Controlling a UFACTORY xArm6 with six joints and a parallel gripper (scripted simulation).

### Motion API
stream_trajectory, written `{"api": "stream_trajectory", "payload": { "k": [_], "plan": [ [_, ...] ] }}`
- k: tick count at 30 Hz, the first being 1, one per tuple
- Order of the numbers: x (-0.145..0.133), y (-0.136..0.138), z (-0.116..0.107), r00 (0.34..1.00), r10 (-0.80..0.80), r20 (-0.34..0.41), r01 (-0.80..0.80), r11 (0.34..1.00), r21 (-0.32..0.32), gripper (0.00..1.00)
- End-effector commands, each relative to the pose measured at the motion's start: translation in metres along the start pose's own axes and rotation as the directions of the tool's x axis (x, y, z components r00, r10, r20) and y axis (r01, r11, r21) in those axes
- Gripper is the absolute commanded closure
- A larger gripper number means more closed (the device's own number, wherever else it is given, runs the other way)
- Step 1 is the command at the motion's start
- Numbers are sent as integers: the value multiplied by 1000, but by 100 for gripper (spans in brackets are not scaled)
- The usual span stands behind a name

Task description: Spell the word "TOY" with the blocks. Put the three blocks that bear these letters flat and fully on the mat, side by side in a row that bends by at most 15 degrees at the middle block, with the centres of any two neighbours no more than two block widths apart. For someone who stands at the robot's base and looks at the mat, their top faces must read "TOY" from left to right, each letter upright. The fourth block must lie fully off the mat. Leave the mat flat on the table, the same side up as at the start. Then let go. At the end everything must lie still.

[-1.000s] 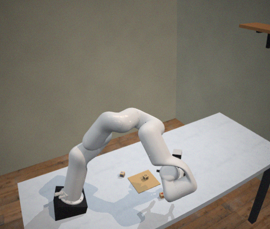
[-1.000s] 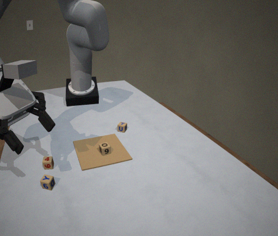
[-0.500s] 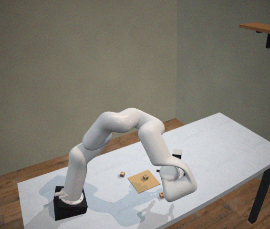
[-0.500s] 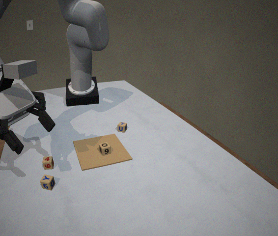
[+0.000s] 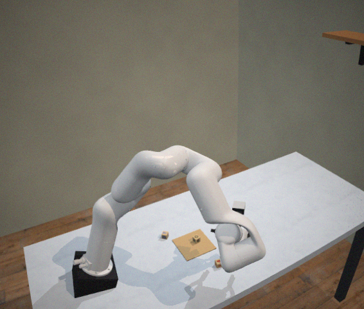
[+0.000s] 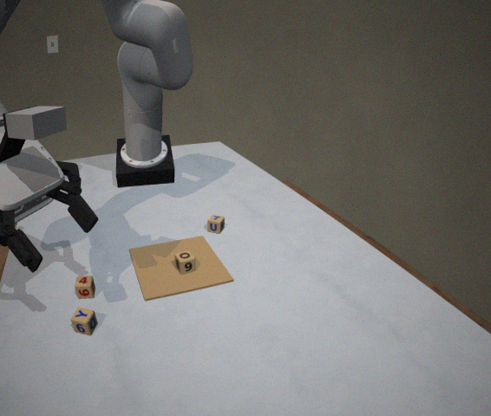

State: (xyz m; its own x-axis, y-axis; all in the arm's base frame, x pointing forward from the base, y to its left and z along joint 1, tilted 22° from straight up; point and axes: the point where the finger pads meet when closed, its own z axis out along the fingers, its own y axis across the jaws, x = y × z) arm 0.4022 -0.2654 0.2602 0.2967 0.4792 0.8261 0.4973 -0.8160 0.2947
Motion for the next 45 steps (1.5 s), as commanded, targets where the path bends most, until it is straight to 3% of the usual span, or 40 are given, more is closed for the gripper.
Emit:
{"api": "stream_trajectory", "payload": {
  "k": [1,2,4,7,19,21,22,32,38,39,45],
  "plan": [
    [6,-13,9,1000,-13,15,13,999,43,0],
    [10,-23,14,999,-21,25,20,997,72,0],
    [10,-23,14,999,-21,25,20,997,72,0],
    [21,-59,33,996,-59,65,46,983,179,0],
    [37,-144,59,969,-194,155,116,906,408,0],
    [37,-144,59,969,-194,155,116,906,408,0],
    [39,-164,61,956,-237,174,135,879,458,0],
    [39,-223,62,892,-395,218,198,777,597,0],
    [37,-244,59,855,-466,227,227,730,645,0],
    [36,-257,56,823,-520,230,249,692,677,0],
    [32,-278,49,754,-617,226,291,622,726,0]
  ]
}}
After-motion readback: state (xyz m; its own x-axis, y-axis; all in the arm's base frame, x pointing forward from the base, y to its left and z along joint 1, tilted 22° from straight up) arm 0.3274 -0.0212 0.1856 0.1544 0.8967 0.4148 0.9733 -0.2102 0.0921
